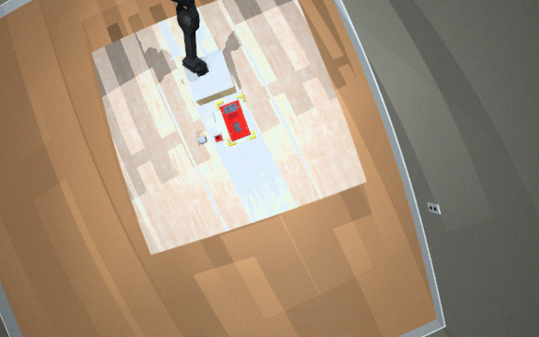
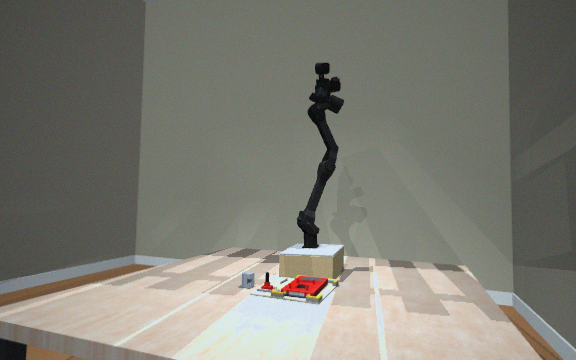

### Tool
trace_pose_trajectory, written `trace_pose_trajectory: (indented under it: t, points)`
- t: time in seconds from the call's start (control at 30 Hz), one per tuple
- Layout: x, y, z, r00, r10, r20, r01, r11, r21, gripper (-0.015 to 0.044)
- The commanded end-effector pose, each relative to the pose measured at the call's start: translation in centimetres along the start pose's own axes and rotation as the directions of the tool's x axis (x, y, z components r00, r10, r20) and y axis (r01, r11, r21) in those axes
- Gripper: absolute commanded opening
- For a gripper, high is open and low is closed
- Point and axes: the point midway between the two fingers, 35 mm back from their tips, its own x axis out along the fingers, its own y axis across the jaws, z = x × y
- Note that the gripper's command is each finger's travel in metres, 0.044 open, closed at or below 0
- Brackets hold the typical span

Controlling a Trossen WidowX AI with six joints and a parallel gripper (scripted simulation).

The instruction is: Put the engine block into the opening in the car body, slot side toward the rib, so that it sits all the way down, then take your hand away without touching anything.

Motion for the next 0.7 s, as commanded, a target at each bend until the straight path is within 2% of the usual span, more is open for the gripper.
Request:
trace_pose_trajectory:
  t: [0.0, 0.2, 0.67]
  points:
    - [0.0, 0.0, 0.0, 1.000, 0.000, 0.000, 0.000, 1.000, 0.000, 0.0426]
    - [-0.5, 1.0, -1.9, 0.998, 0.044, -0.051, -0.039, 0.996, 0.086, 0.0440]
    - [-4.8, 6.3, -13.7, 0.911, 0.224, -0.346, -0.102, 0.936, 0.338, 0.0440]
